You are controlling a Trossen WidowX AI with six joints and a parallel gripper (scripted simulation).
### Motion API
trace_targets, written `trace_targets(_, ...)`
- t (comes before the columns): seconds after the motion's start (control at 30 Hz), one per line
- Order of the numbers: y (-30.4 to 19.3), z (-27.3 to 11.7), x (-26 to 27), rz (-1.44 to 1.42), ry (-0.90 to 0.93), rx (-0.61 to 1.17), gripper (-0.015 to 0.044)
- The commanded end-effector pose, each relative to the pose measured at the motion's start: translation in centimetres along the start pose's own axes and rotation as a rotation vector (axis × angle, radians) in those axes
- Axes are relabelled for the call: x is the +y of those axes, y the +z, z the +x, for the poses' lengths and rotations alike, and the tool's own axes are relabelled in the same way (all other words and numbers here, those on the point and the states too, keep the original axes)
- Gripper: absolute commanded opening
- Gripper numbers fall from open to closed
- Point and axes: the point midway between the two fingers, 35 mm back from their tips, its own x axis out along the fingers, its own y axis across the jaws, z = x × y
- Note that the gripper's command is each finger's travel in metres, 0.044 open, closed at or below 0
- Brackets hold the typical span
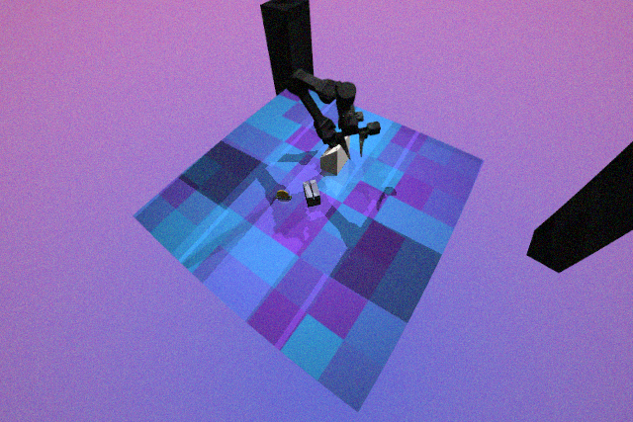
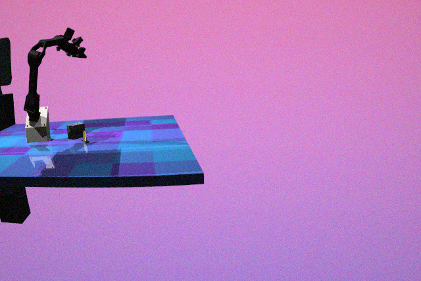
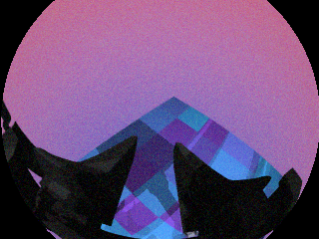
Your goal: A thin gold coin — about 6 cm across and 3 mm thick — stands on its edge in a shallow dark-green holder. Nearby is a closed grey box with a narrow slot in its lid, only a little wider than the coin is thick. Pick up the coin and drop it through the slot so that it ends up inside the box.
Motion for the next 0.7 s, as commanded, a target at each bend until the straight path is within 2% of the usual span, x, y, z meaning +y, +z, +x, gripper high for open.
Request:
trace_targets(0.0, -2.9, 2.2, -6.5, -0.218, -0.081, 0.147, 0.0161)
trace_targets(0.33, -10.9, 4.2, -18.7, -0.653, -0.069, 0.516, 0.0161)
trace_targets(0.67, -20.8, 2.3, -27.8, -1.033, 0.205, 0.86, 0.0161)
